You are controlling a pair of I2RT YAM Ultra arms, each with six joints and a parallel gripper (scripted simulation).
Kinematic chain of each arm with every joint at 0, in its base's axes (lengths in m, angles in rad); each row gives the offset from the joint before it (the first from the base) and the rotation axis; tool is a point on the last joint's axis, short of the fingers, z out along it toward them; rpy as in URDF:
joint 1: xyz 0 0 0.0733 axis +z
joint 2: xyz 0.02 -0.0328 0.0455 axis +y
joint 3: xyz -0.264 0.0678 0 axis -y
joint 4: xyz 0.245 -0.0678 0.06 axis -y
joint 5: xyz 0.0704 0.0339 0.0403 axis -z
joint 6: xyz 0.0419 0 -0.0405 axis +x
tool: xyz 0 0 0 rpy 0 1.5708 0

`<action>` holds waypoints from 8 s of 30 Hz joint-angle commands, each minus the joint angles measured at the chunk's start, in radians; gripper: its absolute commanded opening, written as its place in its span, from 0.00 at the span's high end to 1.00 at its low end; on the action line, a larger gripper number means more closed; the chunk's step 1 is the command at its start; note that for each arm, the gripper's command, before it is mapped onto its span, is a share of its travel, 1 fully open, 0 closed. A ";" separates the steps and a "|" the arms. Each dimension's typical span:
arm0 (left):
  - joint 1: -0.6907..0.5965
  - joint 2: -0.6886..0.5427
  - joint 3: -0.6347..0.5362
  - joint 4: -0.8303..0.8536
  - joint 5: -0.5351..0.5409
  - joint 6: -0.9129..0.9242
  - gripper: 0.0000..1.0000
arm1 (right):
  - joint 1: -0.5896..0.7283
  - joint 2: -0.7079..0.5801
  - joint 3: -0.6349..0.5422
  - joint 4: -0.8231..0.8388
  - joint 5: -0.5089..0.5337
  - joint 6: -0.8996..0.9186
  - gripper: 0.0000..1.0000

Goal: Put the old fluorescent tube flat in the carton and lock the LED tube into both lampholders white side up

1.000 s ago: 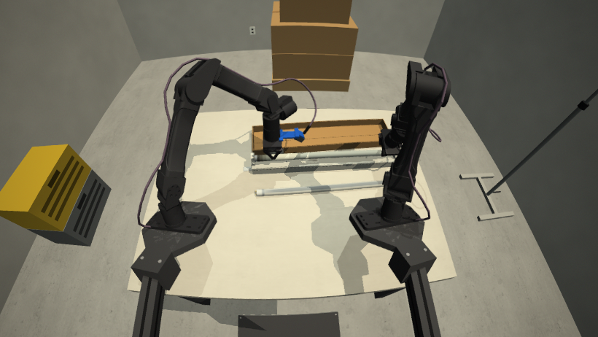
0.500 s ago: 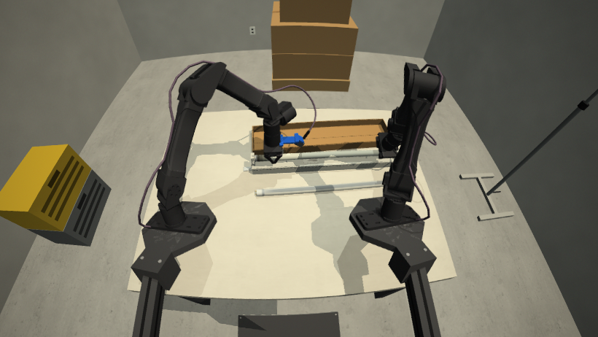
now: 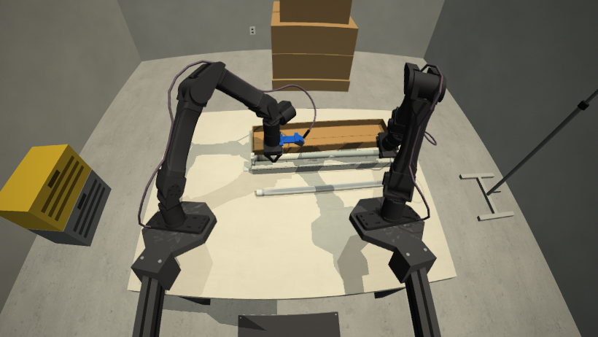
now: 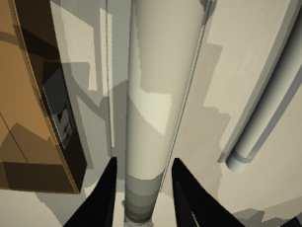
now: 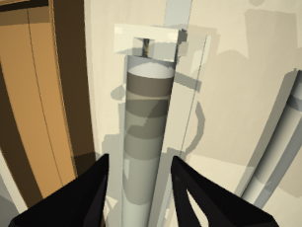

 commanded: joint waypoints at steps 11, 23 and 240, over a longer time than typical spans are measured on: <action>-0.021 -0.012 0.040 -0.010 0.008 0.005 0.89 | 0.000 -0.017 0.014 -0.007 0.018 -0.002 0.51; -0.021 -0.012 0.037 -0.006 0.007 0.005 0.89 | 0.000 -0.018 0.014 0.014 0.018 -0.002 0.89; -0.033 -0.104 0.106 -0.124 -0.021 -0.019 0.89 | -0.001 -0.150 0.112 -0.131 0.012 -0.002 0.89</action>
